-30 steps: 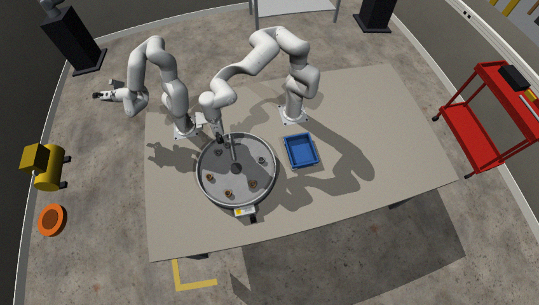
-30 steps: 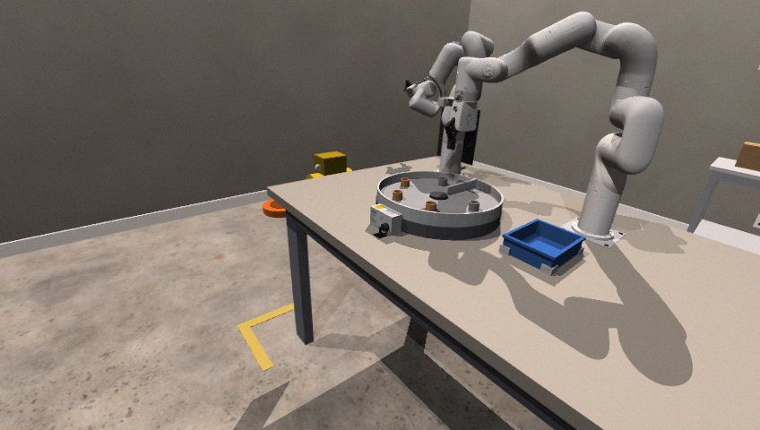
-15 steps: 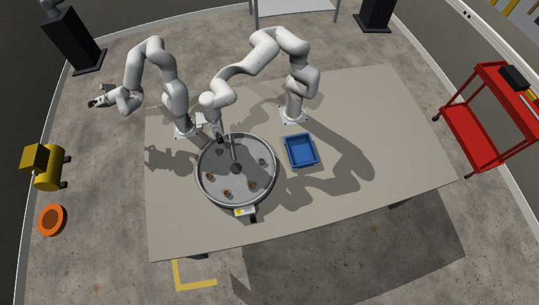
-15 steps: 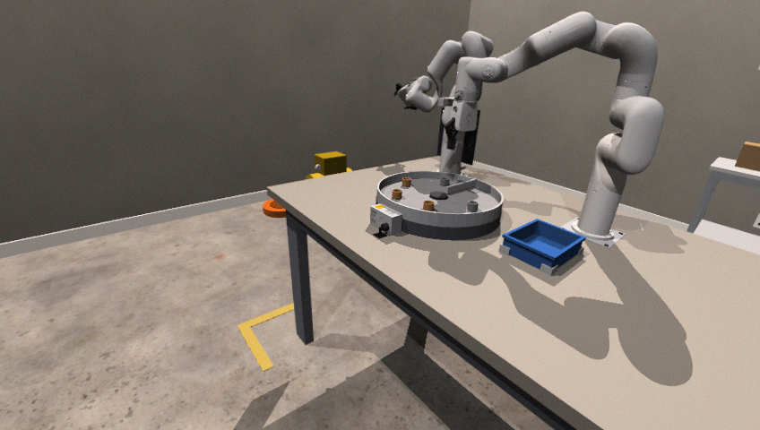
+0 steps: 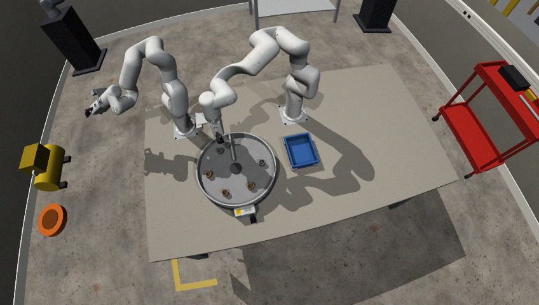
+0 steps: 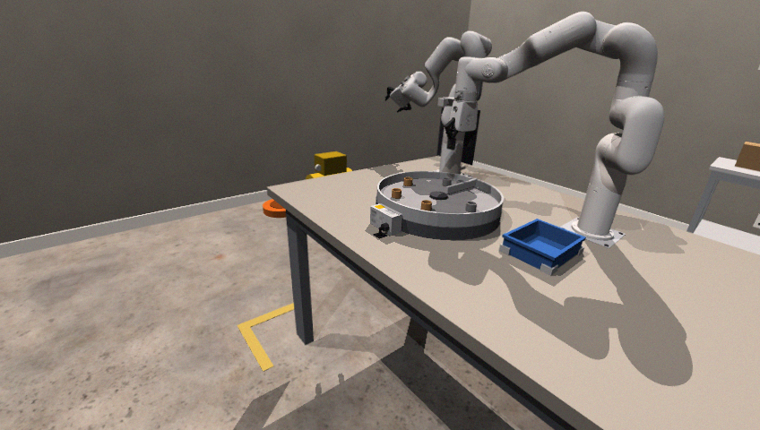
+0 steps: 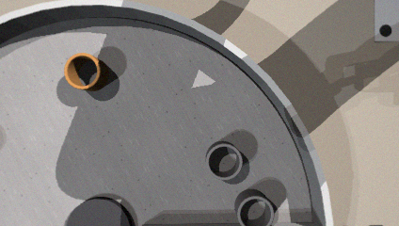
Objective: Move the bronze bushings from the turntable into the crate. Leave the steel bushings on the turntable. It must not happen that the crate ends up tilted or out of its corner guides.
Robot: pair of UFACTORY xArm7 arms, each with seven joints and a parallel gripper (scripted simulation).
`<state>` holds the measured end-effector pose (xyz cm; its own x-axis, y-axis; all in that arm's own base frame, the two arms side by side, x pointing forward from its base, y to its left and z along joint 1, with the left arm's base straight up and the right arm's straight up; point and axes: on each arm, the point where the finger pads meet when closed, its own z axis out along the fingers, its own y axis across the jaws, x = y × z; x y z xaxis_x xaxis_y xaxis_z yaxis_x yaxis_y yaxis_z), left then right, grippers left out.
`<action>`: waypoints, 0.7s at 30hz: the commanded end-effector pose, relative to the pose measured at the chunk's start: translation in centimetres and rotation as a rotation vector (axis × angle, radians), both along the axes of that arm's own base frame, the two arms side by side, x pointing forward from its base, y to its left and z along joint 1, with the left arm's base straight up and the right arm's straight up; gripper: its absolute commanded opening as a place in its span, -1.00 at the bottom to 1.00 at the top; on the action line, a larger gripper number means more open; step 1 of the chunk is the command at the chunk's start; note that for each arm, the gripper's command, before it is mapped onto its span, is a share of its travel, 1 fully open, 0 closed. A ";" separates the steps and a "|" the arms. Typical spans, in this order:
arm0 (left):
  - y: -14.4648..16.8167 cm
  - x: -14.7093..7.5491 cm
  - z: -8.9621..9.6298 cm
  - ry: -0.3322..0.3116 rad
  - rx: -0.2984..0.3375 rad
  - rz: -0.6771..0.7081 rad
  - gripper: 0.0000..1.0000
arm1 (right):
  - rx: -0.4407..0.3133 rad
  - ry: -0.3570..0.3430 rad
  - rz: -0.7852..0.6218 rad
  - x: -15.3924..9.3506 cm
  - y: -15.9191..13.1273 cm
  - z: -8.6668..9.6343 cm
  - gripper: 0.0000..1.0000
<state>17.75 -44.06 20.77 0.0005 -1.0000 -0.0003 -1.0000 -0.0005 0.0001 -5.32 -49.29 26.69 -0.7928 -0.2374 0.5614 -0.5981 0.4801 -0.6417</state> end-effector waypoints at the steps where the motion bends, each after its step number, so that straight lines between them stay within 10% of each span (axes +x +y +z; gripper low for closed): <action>1: -0.1 0.0 0.2 -0.002 -0.004 0.000 1.00 | 0.075 0.021 0.055 1.1 -0.7 -0.5 1.00; 21: -0.1 0.0 0.2 -0.002 -0.004 0.000 1.00 | 0.267 0.091 0.254 4.3 -1.0 -2.0 1.00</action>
<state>17.75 -44.06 20.77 0.0005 -1.0000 -0.0003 -1.0000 -0.0005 0.0001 -1.55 -50.24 24.58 -0.6632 -0.5210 0.5373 -0.7473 0.4209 -0.5142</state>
